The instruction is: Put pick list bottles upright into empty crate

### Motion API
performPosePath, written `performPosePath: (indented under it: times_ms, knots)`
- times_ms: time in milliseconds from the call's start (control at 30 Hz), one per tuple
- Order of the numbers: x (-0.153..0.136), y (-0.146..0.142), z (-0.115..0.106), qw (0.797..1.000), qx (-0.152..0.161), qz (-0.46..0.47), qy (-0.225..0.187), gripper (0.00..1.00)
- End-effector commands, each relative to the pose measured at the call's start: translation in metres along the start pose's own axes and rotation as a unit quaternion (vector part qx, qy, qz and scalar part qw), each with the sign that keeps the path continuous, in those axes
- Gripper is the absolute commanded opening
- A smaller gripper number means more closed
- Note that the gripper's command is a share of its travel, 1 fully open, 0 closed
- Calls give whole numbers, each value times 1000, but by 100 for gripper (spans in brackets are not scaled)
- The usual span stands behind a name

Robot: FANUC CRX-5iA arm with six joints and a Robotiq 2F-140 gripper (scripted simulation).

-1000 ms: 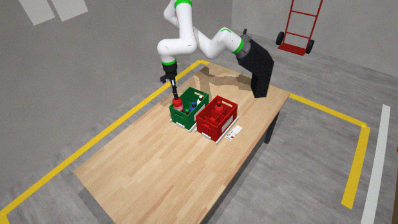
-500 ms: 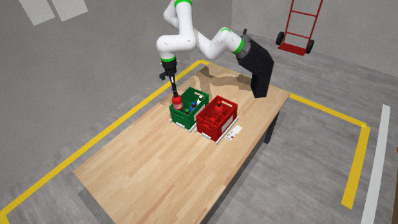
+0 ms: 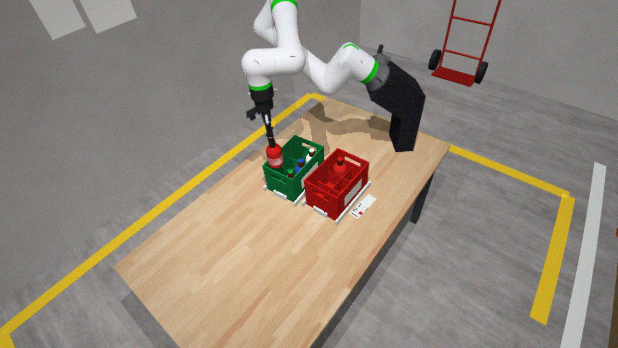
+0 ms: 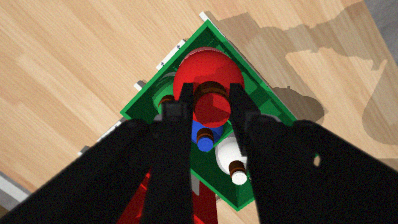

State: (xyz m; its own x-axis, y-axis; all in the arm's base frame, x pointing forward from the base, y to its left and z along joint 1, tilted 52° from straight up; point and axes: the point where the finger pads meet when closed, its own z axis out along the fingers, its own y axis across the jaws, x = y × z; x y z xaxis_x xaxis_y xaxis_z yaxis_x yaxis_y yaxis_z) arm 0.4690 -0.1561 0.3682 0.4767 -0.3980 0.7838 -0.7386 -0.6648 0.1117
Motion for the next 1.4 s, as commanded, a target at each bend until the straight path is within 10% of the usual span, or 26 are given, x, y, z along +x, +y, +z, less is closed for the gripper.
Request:
performPosePath:
  times_ms: [0, 1367]
  knots:
    - [0, 0, -3, 1000, 0, 0, 1, 10]
    - [-39, -15, -17, 1000, 0, 0, 0, 10]
